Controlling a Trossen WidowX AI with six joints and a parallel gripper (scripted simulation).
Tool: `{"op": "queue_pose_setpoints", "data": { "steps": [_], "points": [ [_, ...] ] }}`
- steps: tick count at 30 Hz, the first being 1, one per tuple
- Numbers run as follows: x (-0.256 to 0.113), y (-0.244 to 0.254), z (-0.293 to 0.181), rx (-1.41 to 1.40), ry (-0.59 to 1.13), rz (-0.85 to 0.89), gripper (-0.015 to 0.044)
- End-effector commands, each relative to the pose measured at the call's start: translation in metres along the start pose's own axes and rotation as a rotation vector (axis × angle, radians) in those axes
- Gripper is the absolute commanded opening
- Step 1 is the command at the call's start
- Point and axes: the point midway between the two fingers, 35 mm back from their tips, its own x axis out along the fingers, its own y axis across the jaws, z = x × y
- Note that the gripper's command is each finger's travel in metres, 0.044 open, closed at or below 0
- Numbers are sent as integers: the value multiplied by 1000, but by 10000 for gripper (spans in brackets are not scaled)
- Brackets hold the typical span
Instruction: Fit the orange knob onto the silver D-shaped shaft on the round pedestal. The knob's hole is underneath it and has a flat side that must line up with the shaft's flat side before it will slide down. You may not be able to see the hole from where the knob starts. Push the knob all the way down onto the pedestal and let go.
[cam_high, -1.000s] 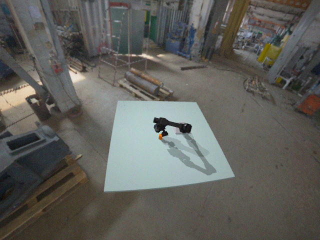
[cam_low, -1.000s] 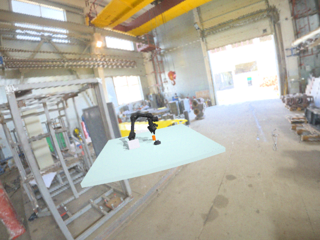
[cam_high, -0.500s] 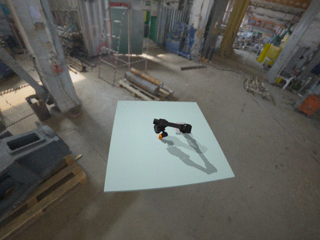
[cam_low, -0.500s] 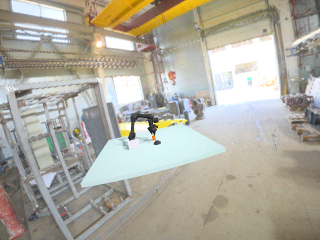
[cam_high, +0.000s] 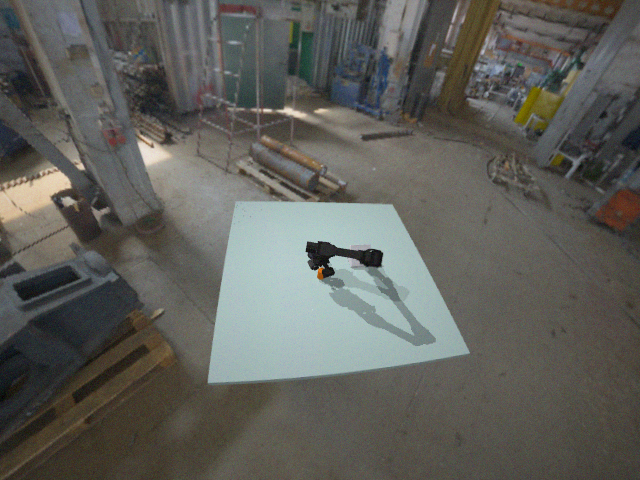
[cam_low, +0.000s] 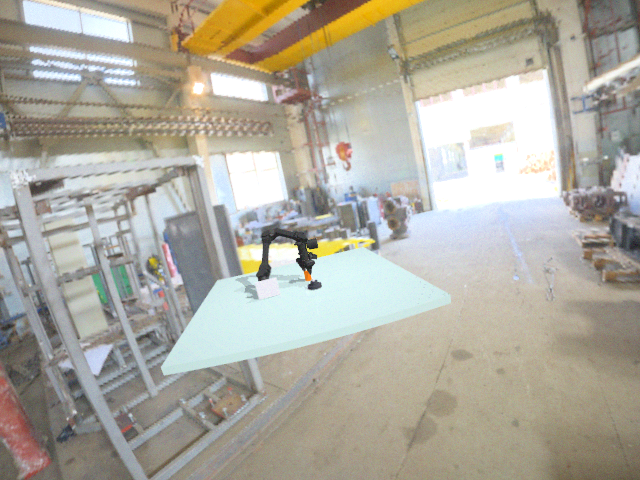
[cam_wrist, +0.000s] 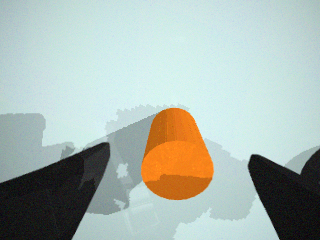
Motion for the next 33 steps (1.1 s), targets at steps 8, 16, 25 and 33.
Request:
{"op": "queue_pose_setpoints", "data": {
  "steps": [8,16,25,33],
  "points": [
    [19,1,-1,5,1,5,440],
    [32,2,-2,5,1,7,440],
    [37,2,-3,4,1,8,335],
    [37,2,-3,4,1,8,164]
  ]
}}
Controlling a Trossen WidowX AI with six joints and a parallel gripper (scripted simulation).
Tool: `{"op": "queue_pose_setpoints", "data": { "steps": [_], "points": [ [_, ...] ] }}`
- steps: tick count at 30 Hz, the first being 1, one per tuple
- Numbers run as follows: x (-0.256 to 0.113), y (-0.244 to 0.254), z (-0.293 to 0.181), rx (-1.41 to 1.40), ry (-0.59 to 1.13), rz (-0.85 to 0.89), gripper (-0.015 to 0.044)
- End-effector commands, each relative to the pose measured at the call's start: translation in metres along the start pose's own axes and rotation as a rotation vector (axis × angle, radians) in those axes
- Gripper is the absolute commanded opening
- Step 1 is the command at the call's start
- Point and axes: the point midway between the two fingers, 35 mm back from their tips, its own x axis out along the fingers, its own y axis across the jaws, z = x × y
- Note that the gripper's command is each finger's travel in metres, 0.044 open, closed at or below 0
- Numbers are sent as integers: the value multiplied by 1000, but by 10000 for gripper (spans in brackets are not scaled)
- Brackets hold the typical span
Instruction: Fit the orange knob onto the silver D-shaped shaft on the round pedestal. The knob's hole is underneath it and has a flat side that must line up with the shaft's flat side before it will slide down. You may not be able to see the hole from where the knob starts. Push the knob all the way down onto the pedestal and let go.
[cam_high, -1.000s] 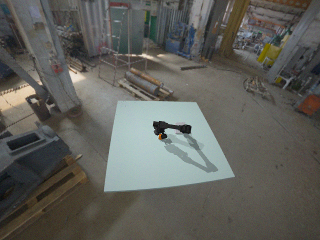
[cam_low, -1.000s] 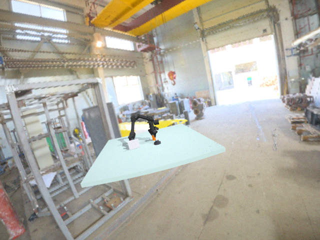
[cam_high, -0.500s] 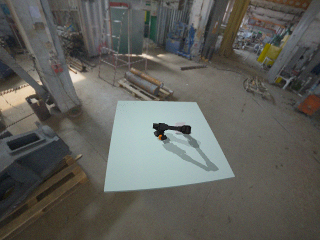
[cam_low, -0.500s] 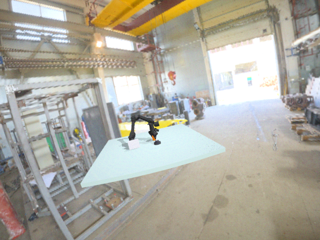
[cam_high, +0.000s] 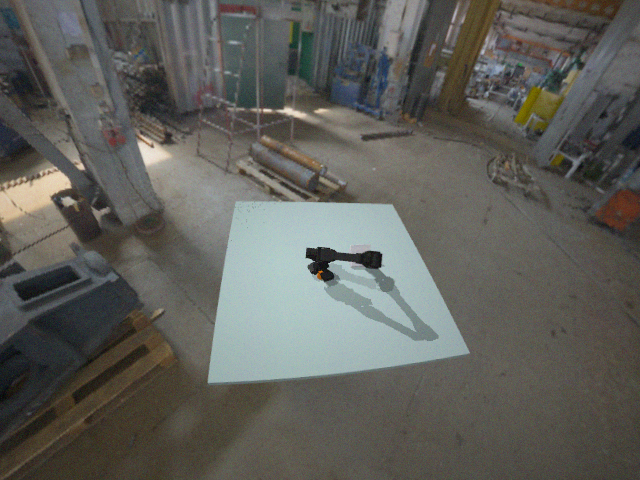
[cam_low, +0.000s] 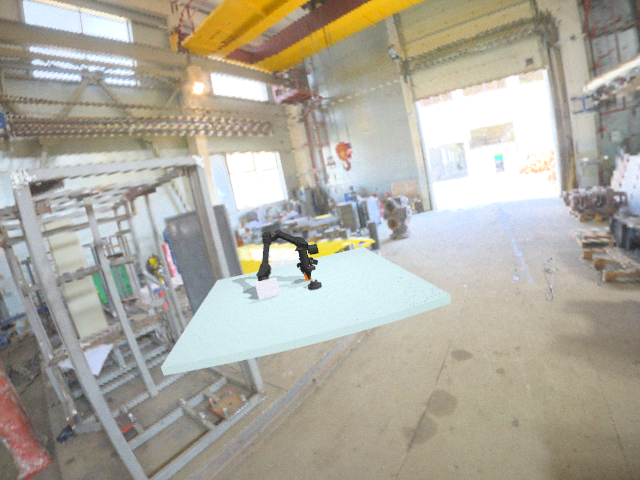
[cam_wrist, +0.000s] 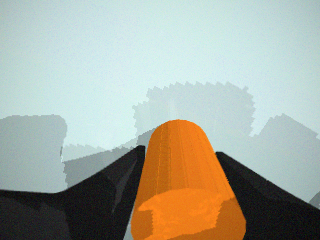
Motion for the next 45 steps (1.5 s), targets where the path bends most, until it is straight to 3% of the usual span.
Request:
{"op": "queue_pose_setpoints", "data": {
  "steps": [1,4,10,45],
  "points": [
    [0,0,0,3,-2,2,157],
    [0,0,0,3,-2,2,138],
    [-10,-1,2,6,-3,-1,0],
    [-122,-7,8,35,-17,-10,0]
  ]
}}
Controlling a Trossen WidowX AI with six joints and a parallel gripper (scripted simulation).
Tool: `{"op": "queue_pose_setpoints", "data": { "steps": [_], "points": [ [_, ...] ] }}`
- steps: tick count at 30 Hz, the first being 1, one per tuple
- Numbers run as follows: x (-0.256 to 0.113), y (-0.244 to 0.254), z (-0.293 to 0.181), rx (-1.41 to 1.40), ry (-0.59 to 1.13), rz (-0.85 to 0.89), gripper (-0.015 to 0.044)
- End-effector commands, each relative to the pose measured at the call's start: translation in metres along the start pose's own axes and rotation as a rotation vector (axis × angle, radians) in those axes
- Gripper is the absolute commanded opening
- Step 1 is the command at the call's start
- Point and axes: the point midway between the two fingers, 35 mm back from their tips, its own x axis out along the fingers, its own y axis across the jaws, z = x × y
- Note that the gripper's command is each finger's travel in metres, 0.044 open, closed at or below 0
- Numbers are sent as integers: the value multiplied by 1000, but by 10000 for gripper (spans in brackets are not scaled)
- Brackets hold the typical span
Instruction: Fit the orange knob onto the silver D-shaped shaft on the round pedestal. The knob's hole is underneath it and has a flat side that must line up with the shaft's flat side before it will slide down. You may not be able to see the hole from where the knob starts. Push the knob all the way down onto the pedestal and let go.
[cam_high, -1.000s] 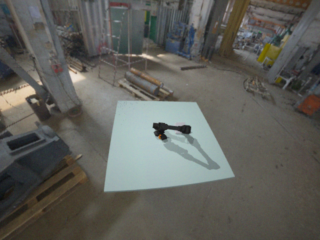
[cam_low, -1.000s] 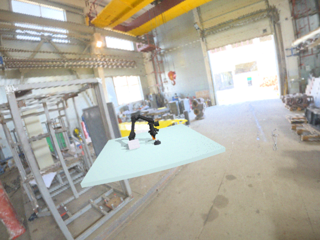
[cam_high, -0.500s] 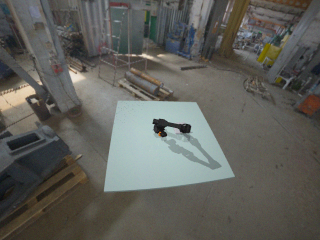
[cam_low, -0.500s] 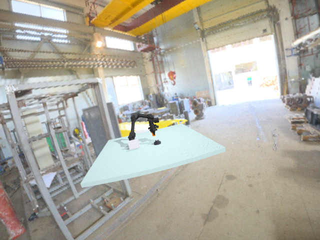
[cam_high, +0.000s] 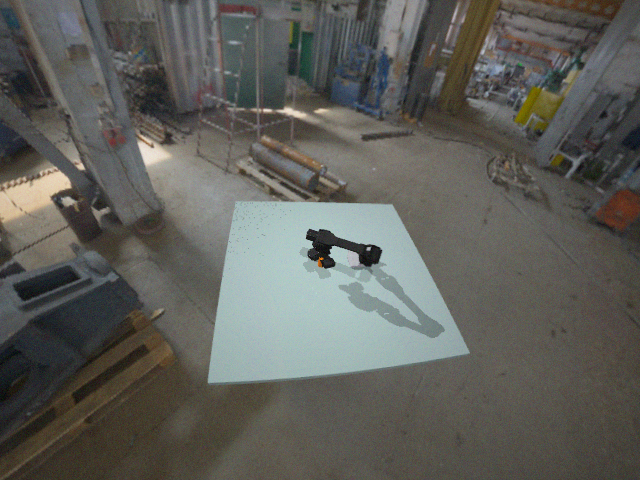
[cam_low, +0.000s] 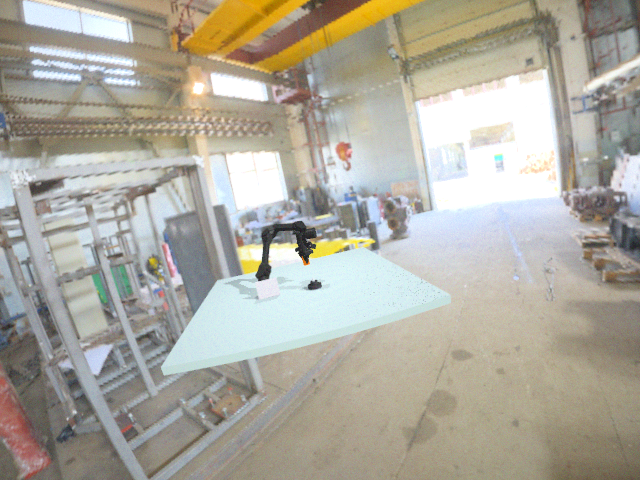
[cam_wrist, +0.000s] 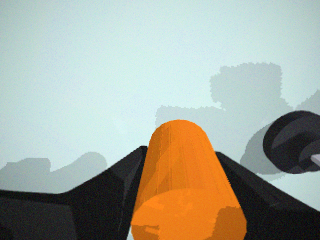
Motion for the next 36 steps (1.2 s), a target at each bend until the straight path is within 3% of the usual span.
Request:
{"op": "queue_pose_setpoints", "data": {
  "steps": [1,9,36],
  "points": [
    [-17,-1,1,0,-10,-6,0],
    [-31,-1,0,3,-12,-3,0],
    [-10,-85,-7,-13,-3,-10,0]
  ]
}}
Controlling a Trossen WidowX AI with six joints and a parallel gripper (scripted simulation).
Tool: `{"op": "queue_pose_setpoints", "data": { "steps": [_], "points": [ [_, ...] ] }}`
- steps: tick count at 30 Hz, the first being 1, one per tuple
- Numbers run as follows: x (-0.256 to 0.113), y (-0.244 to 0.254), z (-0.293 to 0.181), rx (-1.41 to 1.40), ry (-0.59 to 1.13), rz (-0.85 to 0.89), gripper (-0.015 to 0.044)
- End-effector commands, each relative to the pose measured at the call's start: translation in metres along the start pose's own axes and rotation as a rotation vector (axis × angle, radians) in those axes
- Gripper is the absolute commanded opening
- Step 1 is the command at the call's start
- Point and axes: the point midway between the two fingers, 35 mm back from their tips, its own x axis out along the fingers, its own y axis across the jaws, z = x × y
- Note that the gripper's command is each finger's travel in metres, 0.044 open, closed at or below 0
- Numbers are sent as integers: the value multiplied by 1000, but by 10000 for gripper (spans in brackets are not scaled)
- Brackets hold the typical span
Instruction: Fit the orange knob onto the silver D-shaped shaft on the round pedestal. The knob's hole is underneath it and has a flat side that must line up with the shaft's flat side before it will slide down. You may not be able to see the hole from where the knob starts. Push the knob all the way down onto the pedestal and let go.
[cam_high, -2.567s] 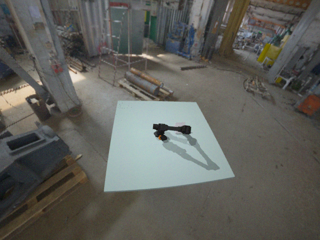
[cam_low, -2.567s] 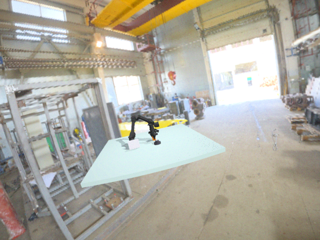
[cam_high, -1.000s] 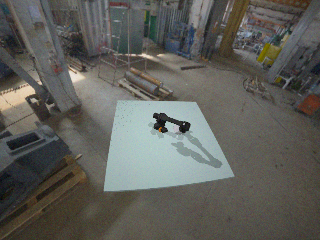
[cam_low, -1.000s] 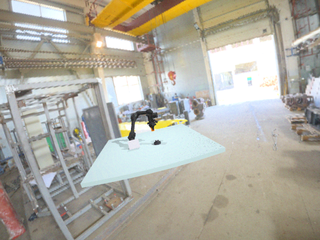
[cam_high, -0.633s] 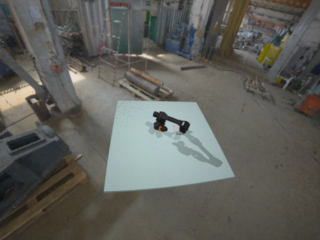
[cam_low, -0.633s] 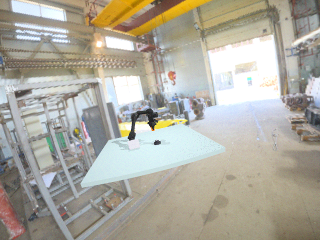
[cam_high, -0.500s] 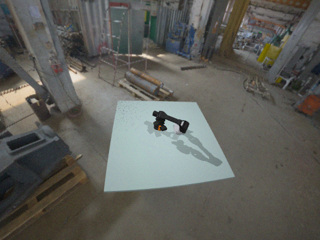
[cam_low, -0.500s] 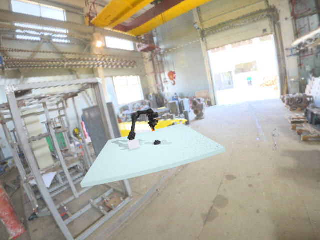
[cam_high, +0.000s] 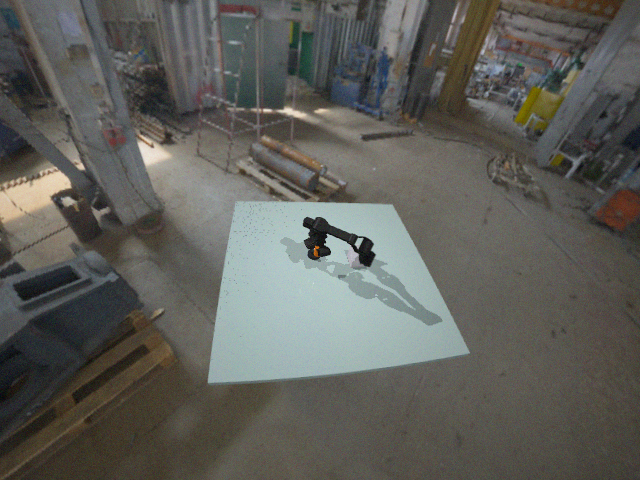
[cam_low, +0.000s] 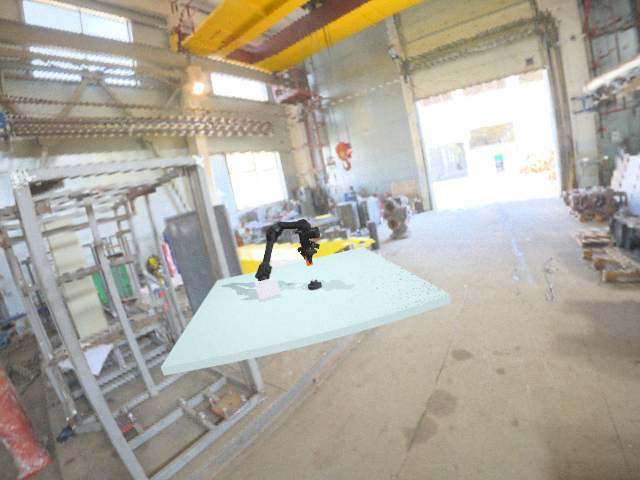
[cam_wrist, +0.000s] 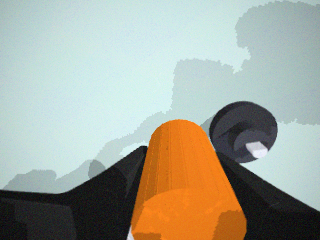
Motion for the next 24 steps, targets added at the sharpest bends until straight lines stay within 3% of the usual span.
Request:
{"op": "queue_pose_setpoints", "data": {
  "steps": [1,24],
  "points": [
    [2,-15,-3,-3,-4,-6,0],
    [27,-83,-26,-19,4,-3,0]
  ]
}}
